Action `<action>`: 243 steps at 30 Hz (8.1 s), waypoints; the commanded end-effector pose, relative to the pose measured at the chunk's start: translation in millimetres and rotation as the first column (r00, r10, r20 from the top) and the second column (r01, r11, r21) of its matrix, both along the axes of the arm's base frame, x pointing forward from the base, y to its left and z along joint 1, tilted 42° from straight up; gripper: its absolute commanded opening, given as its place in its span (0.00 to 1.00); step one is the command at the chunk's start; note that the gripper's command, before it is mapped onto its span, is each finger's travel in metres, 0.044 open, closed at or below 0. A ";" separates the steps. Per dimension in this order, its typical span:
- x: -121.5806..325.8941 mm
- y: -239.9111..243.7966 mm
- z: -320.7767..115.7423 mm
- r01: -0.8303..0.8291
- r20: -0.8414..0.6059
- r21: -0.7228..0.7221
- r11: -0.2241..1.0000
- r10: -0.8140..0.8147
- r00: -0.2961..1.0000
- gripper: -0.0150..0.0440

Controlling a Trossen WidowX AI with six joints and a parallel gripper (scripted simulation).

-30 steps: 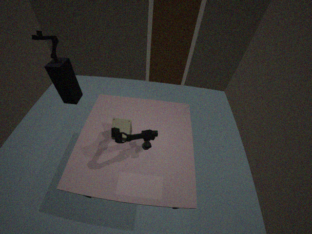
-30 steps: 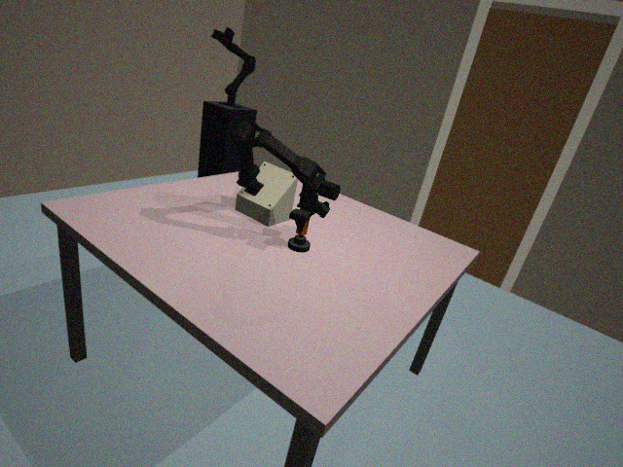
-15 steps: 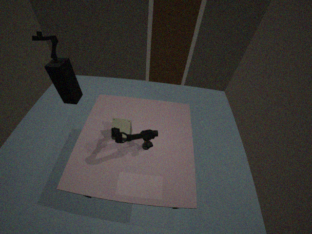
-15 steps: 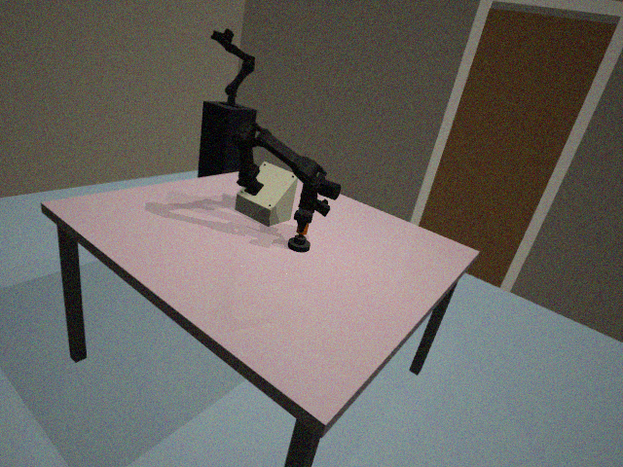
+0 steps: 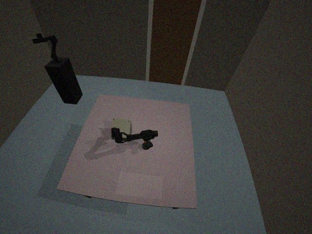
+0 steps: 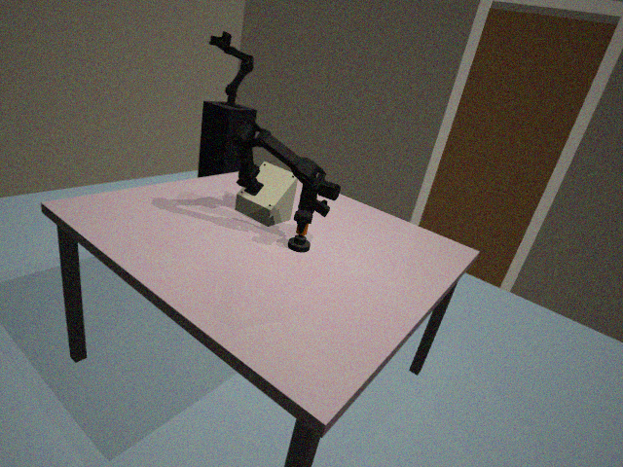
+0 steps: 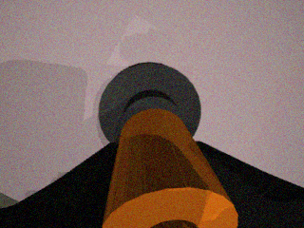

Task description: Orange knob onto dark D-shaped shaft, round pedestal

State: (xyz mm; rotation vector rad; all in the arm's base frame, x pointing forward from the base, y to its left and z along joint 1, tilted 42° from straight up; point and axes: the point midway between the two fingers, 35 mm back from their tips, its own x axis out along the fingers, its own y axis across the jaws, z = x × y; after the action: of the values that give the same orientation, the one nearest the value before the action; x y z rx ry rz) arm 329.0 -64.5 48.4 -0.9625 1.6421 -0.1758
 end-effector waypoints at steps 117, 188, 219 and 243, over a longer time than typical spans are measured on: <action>1.8 1.9 2.4 -0.444 -0.391 0.090 0.892 0.441 0.807 0.25; 1.8 -0.3 0.3 -0.652 -0.578 0.242 0.718 0.647 0.498 0.25; 1.7 0.7 1.0 -0.716 -0.635 0.337 0.612 0.709 0.307 0.25; 0.6 -6.2 -7.2 -0.715 -0.634 0.335 0.614 0.708 0.311 0.25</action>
State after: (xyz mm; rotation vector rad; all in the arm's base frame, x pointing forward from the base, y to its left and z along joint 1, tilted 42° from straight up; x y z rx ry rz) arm 330.0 -69.4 43.6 -1.8500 1.6884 0.9620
